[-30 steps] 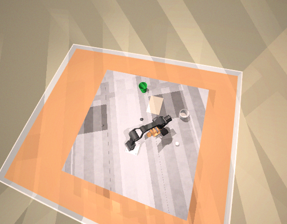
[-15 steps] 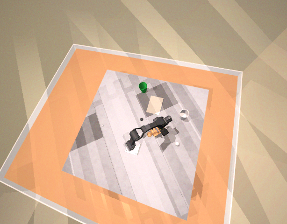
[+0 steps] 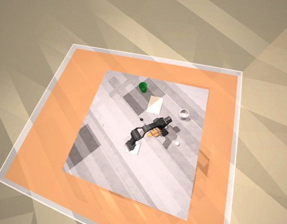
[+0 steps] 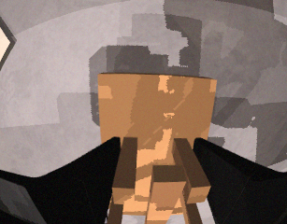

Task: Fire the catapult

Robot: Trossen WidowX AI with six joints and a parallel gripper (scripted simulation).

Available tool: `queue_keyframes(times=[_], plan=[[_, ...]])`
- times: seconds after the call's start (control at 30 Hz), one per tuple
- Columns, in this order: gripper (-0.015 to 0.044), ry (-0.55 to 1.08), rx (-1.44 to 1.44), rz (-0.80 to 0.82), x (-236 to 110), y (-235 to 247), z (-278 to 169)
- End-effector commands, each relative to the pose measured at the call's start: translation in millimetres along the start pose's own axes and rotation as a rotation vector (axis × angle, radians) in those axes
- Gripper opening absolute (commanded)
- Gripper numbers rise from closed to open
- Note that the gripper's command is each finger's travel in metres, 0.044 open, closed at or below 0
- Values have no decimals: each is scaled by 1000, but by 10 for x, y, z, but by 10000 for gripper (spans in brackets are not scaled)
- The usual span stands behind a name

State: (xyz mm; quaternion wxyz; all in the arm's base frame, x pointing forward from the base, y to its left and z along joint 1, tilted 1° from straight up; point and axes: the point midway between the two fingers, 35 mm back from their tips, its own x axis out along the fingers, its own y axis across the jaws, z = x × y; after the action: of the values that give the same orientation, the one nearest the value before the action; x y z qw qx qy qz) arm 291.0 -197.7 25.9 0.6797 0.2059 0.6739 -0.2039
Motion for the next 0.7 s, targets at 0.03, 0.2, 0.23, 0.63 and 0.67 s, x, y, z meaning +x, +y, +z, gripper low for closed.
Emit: queue_keyframes(times=[0.03,0.2,0.23,0.63,0.67], plan=[[0,-4,4,-3,75,-9,-3],[0,0,1,0,82,-3,-4],[0,0,1,0,82,-3,-4],[236,0,1,0,82,-3,-4],[262,0,1,0,82,-3,-4]])
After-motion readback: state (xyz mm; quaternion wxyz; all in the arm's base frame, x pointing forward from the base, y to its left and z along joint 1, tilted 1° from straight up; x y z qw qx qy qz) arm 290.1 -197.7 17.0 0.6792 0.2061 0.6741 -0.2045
